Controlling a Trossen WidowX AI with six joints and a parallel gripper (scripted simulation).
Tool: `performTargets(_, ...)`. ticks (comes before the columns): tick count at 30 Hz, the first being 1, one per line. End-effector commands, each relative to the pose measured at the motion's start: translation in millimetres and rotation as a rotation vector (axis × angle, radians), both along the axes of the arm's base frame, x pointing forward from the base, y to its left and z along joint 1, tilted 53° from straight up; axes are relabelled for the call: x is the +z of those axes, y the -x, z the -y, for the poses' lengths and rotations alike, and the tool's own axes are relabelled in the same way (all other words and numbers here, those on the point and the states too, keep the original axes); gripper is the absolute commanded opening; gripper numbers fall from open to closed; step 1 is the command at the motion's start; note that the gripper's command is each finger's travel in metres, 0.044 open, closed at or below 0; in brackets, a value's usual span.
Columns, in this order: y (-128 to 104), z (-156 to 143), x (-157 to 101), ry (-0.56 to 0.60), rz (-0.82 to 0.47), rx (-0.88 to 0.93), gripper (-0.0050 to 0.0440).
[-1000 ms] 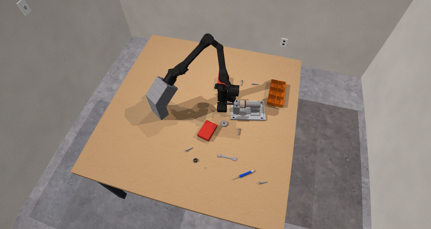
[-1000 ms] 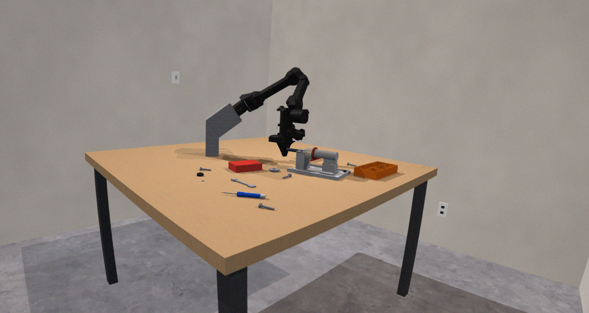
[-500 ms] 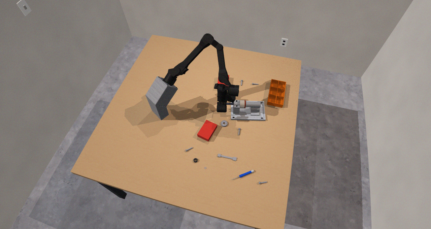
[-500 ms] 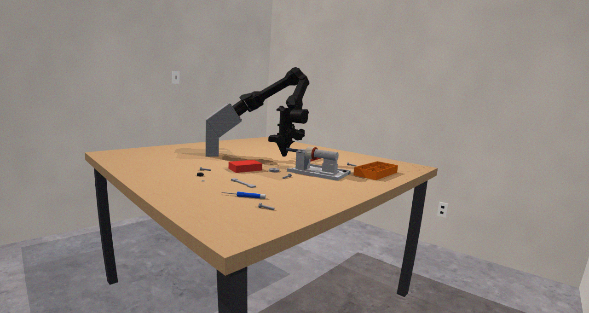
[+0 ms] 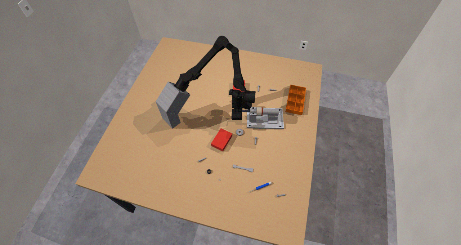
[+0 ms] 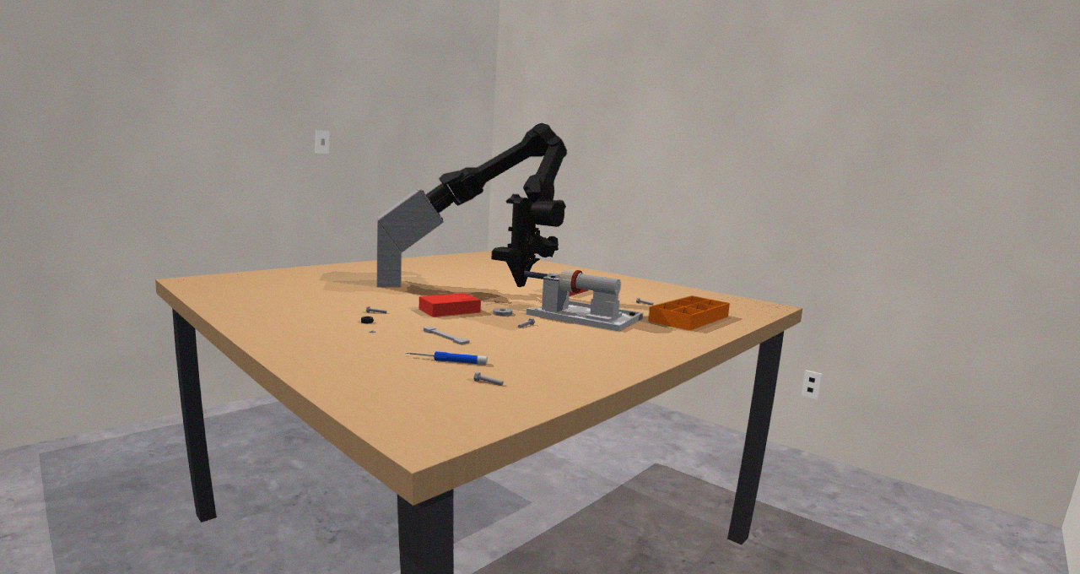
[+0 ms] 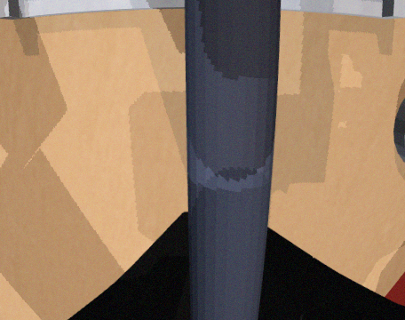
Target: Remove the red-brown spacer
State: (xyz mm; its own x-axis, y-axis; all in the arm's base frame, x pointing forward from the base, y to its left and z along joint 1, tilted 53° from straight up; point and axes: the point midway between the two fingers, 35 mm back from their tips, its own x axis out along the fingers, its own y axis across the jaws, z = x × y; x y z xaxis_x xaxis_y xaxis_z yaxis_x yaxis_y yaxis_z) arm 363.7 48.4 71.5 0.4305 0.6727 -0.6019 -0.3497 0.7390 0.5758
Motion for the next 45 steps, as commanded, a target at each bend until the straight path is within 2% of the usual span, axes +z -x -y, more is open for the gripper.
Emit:
performTargets(1,1.6,-0.3,-0.6,0.000,-0.001,0.003,0.0000)
performTargets(45,5.4,-0.4,-3.2,0.000,-0.001,0.003,0.0000)
